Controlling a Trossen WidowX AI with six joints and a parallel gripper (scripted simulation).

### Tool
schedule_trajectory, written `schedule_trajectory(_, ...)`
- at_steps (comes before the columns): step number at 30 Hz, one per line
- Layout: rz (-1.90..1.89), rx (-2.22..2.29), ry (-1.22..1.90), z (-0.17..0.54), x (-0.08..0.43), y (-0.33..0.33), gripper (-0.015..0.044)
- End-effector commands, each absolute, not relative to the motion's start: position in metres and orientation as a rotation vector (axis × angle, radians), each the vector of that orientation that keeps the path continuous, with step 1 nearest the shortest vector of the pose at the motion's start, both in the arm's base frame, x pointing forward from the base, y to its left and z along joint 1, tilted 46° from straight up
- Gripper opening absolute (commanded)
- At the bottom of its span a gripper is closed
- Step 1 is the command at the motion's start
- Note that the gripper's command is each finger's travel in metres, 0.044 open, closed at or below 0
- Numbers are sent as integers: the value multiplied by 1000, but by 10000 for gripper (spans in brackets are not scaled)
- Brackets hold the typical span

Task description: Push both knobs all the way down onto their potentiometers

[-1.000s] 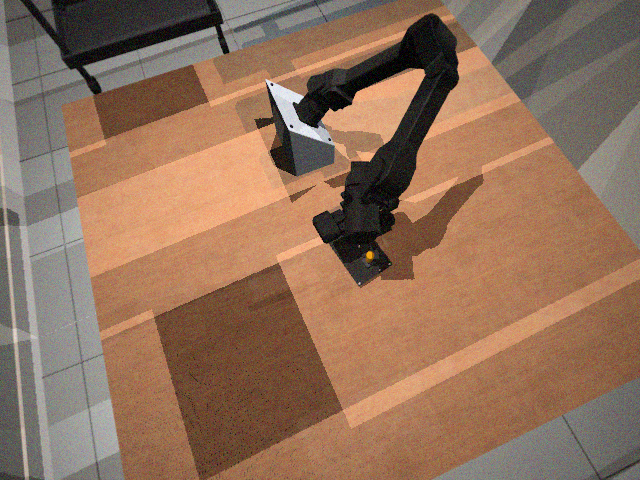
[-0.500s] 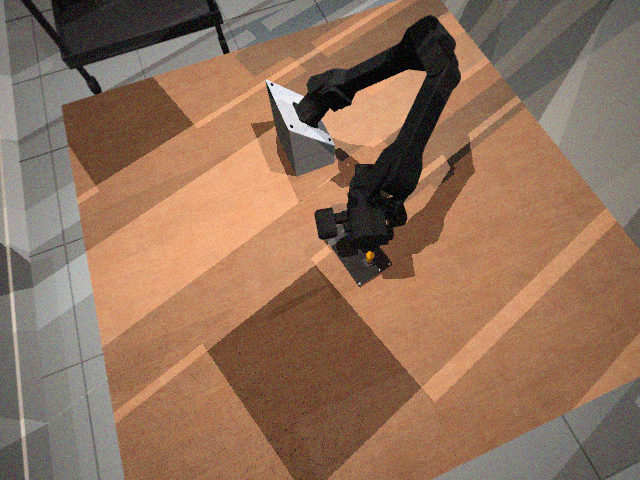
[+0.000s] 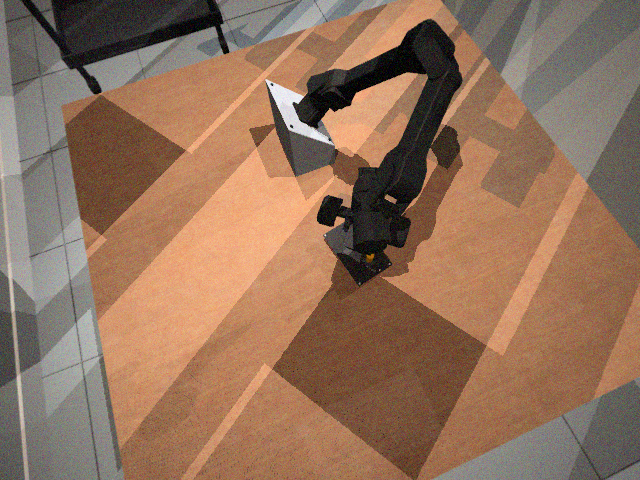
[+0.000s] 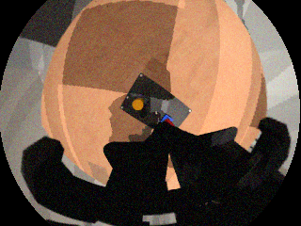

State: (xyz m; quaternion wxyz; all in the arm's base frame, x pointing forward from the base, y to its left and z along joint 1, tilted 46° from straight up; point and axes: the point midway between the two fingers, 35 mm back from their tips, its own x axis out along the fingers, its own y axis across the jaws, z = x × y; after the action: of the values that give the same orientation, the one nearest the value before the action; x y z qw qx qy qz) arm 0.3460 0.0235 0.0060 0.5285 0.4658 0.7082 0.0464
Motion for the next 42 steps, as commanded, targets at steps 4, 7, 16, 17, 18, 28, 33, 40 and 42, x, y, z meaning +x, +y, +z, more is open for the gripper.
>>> schedule_trajectory(4, -102, 1291, 1739, 9, 352, 22, 0)
schedule_trajectory(7, -194, 1365, 1755, 10, 354, 22, 0)
schedule_trajectory(16, -485, 1582, 1781, 13, 360, 21, 0)
schedule_trajectory(17, -518, 1605, 1782, 13, 361, 21, 0)
schedule_trajectory(18, -552, 1628, 1783, 13, 361, 21, 0)
schedule_trajectory(28, -902, 1852, 1763, 16, 368, 20, 0)
schedule_trajectory(33, -1086, 1956, 1735, 18, 371, 20, 0)
schedule_trajectory(40, -1353, 2091, 1673, 20, 375, 19, 0)
schedule_trajectory(42, -1431, 2127, 1650, 21, 376, 19, 0)
